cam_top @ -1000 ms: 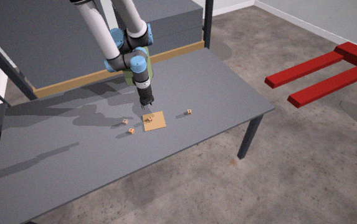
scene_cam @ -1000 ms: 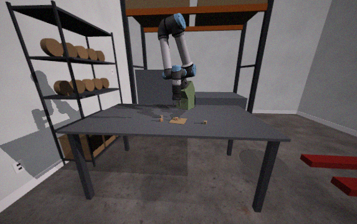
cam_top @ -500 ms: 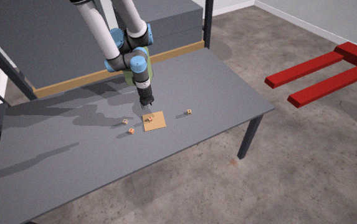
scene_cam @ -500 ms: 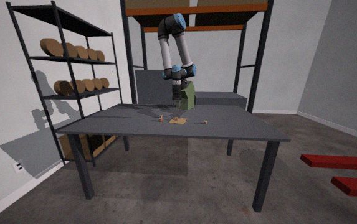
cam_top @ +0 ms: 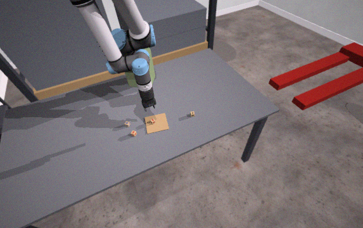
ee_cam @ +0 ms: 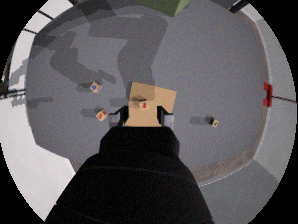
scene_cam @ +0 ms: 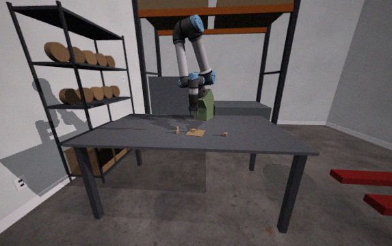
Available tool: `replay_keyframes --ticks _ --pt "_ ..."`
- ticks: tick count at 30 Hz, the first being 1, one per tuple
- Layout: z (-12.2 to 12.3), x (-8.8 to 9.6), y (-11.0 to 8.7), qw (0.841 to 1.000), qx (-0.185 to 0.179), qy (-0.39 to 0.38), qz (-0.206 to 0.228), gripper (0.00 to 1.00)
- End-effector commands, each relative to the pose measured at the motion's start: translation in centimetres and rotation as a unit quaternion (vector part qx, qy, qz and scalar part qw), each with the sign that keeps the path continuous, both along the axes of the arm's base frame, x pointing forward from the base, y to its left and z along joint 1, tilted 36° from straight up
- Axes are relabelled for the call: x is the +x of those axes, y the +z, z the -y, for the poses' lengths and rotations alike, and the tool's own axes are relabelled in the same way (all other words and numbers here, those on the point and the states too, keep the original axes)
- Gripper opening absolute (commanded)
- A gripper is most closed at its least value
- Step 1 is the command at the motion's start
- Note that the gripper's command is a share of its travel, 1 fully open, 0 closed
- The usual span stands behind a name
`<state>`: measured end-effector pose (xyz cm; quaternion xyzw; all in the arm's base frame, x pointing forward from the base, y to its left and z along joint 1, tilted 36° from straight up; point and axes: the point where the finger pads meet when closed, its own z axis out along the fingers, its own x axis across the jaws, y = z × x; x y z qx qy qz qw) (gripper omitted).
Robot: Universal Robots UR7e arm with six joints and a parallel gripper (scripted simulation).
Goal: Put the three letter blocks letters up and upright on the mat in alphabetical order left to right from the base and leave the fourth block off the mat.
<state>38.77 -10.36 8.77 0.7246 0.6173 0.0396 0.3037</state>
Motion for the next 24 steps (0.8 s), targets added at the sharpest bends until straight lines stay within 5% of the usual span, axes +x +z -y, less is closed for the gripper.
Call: replay_keyframes --ticks 1,9,24 --pt "0.1 0.0 -0.5 0.998 0.030 -0.057 0.027 1.00" --pt "0.2 0.2 -0.9 0.992 0.057 -0.106 0.050 1.00" --pt "0.5 0.6 -1.9 0.956 0.127 -0.238 0.114 1.00"
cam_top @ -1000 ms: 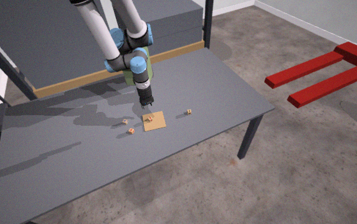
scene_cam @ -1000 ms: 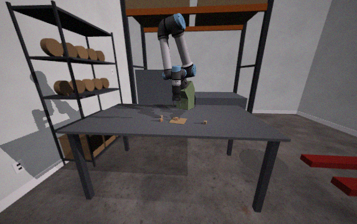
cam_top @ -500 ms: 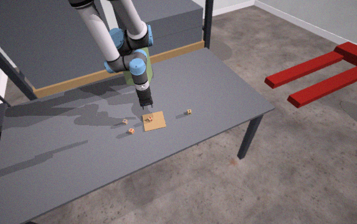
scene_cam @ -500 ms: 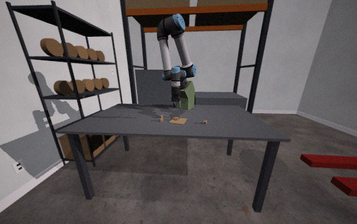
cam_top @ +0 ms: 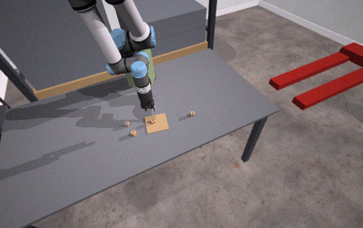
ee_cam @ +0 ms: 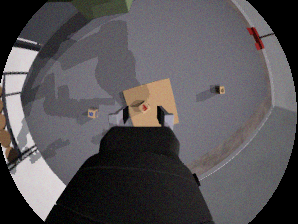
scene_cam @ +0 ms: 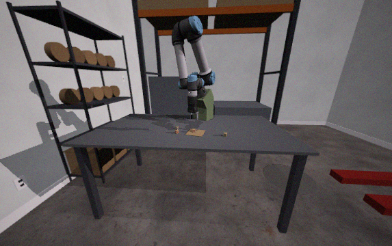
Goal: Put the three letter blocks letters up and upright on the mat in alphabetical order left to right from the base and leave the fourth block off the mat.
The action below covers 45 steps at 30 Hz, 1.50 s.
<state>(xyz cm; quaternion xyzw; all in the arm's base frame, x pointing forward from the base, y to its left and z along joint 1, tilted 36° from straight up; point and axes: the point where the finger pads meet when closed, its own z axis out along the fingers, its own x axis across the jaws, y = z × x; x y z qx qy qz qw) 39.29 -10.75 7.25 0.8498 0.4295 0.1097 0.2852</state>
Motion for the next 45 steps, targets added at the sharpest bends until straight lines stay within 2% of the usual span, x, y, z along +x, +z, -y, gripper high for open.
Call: replay_keyframes --ticks 1,17,19,34,36,41,45 --pt "0.1 0.1 -0.3 0.998 0.026 -0.048 0.023 1.00" --pt "0.5 0.7 -1.1 0.974 0.097 -0.182 0.088 1.00" --pt "0.5 0.7 -1.1 0.974 0.097 -0.182 0.088 1.00" --pt "1.2 1.3 -1.7 0.924 0.165 -0.311 0.150 1.00" --pt "1.2 1.3 -1.7 0.924 0.165 -0.311 0.150 1.00" --pt "1.4 1.4 -1.8 0.909 0.180 -0.339 0.164 1.00" --pt "1.5 1.5 -1.8 0.903 0.185 -0.348 0.169 1.00"
